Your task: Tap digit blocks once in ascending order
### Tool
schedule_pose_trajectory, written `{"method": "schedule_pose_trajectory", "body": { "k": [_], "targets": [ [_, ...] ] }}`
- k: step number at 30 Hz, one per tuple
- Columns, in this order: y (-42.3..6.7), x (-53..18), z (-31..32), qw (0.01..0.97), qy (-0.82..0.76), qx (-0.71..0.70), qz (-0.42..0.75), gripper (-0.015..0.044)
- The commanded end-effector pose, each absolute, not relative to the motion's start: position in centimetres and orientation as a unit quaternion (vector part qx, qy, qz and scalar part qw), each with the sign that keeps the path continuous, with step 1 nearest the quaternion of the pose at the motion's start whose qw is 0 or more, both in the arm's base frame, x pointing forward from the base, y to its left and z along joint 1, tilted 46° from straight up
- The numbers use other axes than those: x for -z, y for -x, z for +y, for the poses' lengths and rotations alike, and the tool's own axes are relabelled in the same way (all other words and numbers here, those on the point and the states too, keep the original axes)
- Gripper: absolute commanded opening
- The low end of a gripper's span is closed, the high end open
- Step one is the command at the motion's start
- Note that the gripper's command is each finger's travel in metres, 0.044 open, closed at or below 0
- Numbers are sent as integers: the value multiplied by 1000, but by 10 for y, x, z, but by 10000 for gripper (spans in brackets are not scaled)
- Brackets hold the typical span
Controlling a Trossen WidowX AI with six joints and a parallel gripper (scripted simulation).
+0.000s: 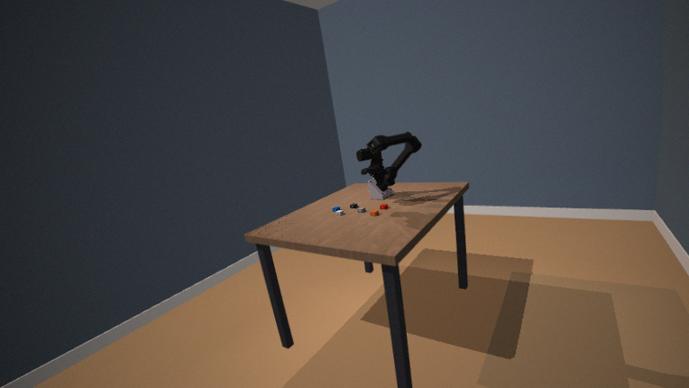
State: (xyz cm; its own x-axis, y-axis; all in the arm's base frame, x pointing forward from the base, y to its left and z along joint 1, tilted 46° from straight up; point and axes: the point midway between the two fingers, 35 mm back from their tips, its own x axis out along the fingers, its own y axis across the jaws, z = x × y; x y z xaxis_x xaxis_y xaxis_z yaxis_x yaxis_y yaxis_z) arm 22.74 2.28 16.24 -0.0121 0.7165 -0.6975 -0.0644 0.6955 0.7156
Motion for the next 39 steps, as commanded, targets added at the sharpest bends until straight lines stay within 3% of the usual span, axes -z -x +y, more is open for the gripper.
{"method": "schedule_pose_trajectory", "body": {
  "k": [1,9,39],
  "targets": [
    [-220,-164,27,652,-259,-296,648,20],
    [-220,-111,84,653,-260,-297,647,20],
    [-220,-91,104,654,-258,-295,647,20]
  ]
}}
